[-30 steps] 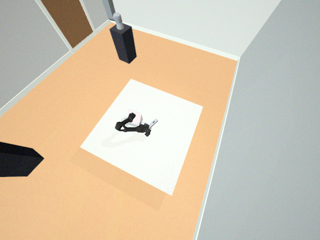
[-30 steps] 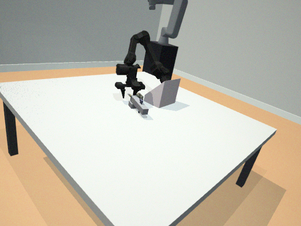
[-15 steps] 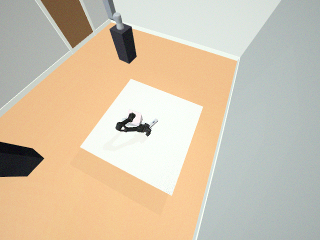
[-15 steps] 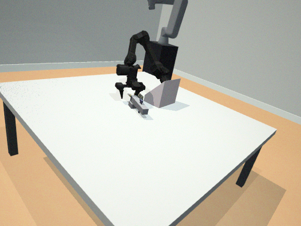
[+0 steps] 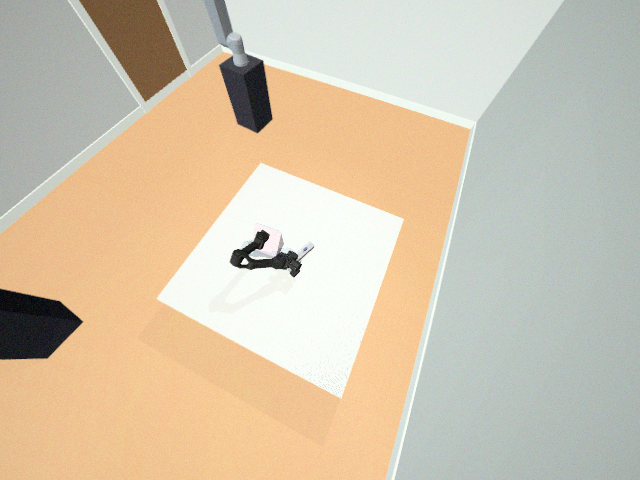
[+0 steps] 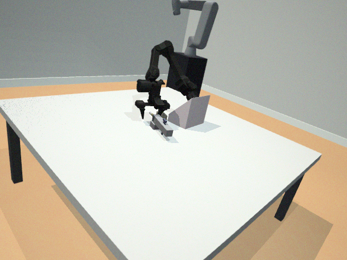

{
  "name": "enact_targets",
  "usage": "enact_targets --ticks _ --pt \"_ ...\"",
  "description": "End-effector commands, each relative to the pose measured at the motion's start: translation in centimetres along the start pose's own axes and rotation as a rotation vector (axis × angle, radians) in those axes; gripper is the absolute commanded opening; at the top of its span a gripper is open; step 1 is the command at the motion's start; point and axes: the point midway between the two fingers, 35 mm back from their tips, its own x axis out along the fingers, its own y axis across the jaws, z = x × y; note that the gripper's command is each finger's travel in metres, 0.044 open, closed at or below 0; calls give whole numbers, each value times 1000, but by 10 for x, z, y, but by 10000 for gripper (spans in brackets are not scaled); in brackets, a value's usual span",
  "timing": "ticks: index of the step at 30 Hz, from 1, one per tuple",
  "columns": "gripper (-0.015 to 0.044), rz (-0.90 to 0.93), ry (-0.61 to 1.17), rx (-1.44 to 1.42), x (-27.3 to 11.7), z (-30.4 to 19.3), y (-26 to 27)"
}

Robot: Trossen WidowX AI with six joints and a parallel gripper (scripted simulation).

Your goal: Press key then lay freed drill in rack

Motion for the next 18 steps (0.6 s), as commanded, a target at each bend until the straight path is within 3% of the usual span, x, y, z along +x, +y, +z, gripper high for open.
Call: enact_targets --ticks 1,9,18 --pt "440 4 1 -1 2 3 1" --pt "440 4 1 -1 3 5 1" --pt "204 -1 -1 1 1 3 0"
